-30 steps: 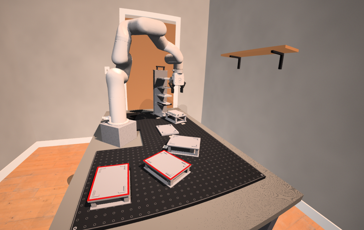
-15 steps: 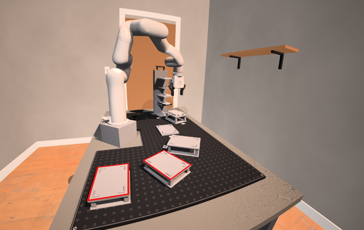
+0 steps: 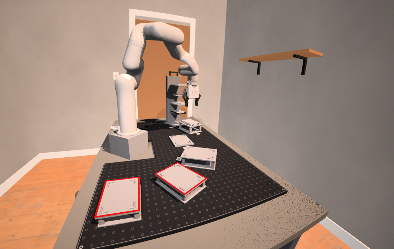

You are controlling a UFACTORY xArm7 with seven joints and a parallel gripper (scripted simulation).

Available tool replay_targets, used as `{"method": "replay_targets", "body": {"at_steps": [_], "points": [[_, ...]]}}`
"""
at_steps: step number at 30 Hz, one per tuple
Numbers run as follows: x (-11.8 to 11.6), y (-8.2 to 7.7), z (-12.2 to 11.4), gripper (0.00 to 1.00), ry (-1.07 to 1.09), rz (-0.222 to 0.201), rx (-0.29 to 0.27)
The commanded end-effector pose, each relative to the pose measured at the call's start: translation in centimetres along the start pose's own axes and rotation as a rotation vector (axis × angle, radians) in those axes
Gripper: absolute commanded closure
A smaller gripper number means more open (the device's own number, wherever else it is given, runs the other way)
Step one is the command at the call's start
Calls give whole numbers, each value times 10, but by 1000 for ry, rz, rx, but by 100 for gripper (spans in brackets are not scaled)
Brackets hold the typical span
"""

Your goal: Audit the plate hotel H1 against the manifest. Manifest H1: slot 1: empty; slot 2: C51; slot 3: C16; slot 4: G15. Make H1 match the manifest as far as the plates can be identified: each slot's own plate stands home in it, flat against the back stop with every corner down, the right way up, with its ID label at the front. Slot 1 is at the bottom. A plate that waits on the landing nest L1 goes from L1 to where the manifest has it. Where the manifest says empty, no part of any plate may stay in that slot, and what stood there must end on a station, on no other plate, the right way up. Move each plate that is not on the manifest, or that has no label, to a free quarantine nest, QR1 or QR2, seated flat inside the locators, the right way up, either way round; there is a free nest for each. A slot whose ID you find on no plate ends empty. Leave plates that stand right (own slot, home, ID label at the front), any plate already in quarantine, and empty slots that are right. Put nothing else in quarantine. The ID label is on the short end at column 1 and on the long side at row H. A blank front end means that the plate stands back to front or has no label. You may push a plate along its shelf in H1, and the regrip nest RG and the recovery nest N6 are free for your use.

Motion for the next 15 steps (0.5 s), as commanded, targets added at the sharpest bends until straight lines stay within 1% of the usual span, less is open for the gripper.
{"method": "replay_targets", "body": {"at_steps": [1, 9, 11, 15], "points": [[1, 5, 0, 0, 0, -4, -1], [1, 18, 0, 0, 0, -4, -1], [1, 18, 0, 0, 0, -4, -1], [1, 25, 0, 0, 0, -4, -1]]}}
Point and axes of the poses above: the point where the finger pads meet when closed, its own y axis out along the fingers, its own x axis across the jaws, z = x × y, the point moved 8 cm from there along -y, back along the fingers, and after that the axes turned 13 degrees about -y, right-handed, at the moved point
